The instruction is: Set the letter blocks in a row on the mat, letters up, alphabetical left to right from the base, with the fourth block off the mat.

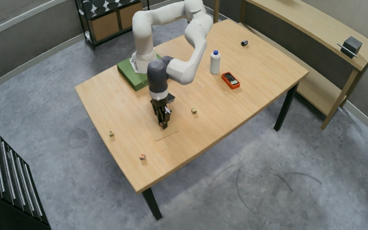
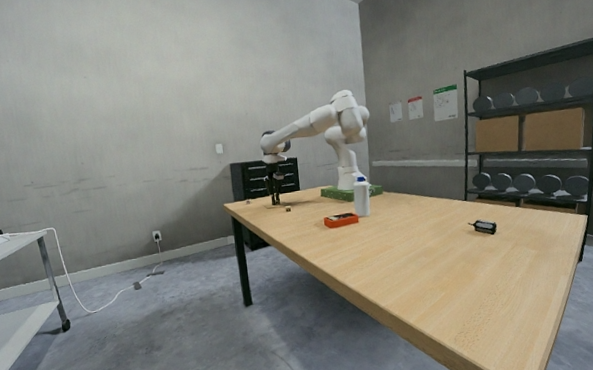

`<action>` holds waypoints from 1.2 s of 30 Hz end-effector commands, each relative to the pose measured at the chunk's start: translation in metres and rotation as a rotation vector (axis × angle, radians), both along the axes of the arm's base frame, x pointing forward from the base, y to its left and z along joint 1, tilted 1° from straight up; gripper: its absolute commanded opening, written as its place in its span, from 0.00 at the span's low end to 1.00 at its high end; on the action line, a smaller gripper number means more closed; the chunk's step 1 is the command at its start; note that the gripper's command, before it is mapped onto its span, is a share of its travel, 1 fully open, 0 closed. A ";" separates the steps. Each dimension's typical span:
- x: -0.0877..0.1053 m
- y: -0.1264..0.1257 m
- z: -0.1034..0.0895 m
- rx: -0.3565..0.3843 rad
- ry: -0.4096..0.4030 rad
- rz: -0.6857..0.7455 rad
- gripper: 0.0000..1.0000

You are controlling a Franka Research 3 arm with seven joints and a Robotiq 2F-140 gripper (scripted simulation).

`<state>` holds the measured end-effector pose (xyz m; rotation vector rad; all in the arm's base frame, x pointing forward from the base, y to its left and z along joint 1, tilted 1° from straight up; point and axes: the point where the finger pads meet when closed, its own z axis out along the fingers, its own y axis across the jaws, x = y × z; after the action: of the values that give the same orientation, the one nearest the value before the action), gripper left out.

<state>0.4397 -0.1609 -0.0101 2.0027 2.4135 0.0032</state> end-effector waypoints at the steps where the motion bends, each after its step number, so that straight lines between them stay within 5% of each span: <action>1: 0.001 0.000 0.000 -0.001 -0.003 0.005 0.22; 16: 0.001 0.000 0.004 -0.001 -0.003 0.005 0.22; 22: 0.001 0.000 0.021 -0.001 -0.003 0.005 0.22; 31: 0.001 0.000 0.084 -0.001 -0.003 0.005 0.22; 36: 0.001 0.000 0.099 -0.001 -0.003 0.005 0.22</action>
<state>0.4464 -0.1672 0.0843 1.9645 2.4067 0.0091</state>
